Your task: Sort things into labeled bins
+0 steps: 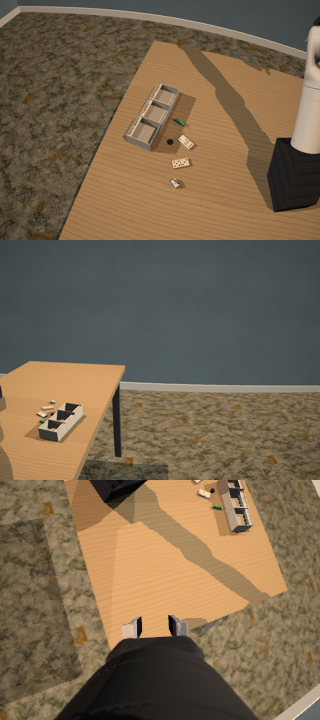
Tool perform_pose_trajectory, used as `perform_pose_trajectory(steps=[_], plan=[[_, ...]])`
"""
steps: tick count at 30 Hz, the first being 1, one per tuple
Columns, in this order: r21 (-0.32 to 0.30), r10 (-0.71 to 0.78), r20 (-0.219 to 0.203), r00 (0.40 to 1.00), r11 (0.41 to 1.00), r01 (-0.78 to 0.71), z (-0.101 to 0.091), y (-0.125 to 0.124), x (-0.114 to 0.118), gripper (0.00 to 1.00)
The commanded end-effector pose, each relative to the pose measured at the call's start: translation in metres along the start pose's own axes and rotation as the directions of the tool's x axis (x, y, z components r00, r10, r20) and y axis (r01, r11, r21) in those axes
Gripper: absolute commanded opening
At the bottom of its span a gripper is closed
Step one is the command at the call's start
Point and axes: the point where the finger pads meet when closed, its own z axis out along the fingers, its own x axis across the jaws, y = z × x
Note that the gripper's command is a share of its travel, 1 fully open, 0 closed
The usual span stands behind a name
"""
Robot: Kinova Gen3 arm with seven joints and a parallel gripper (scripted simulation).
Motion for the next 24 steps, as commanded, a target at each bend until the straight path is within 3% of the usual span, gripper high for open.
perform_pose_trajectory(steps=[1,5,9,13,15,17,19,21,23,24], plan=[[0.020,0.006,-0.012,1.000,1.000,-0.006,0.025,-0.003,-0.002,0.31],[0.022,-0.044,-0.006,0.999,0.999,0.044,0.032,-0.010,0.001,0.31],[0.156,-0.051,-0.030,0.998,0.986,0.055,0.051,-0.020,0.023,0.31],[0.156,-0.051,-0.030,0.998,0.986,0.055,0.055,-0.023,0.027,0.31],[0.228,-0.073,-0.038,0.997,0.970,0.080,0.065,-0.032,0.037,0.31],[0.228,-0.073,-0.038,0.997,0.970,0.080,0.068,-0.036,0.041,0.31],[0.296,-0.099,-0.042,0.994,0.949,0.107,0.077,-0.046,0.051,0.31],[0.296,-0.099,-0.042,0.994,0.949,0.107,0.079,-0.049,0.054,0.31],[0.360,-0.128,-0.043,0.991,0.923,0.135,0.088,-0.060,0.064,0.31],[0.360,-0.128,-0.043,0.991,0.923,0.135,0.090,-0.063,0.066,0.31]])
